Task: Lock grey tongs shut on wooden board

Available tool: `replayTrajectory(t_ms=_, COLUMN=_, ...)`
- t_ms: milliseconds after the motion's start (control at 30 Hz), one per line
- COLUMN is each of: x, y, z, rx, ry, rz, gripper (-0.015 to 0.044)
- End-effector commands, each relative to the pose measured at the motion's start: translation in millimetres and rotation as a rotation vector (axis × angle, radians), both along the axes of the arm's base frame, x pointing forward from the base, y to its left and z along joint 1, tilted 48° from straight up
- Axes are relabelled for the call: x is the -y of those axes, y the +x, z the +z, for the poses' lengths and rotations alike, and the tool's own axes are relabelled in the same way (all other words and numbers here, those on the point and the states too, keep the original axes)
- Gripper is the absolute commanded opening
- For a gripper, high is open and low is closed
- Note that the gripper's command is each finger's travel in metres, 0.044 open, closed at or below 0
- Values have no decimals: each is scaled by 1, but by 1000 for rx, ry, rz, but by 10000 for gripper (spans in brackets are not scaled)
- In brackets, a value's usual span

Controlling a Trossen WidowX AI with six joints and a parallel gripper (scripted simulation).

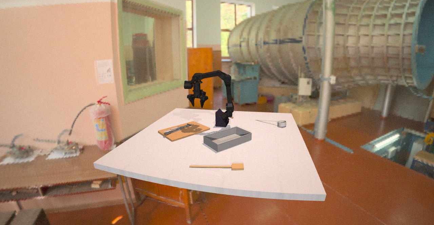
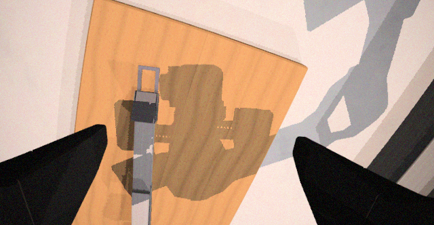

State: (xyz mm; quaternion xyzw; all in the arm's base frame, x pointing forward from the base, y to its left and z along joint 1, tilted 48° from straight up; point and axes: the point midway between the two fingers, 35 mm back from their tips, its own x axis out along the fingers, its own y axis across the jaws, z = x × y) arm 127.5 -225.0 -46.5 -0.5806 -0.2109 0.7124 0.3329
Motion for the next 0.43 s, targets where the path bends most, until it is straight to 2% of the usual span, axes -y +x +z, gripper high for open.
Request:
replayTrajectory(t_ms=0, x=21, y=4, z=20, rx=6, ry=-15, rz=2, gripper=440)
replayTrajectory(t_ms=400, x=22, y=4, z=22, rx=6, ry=-16, rz=2, gripper=440)
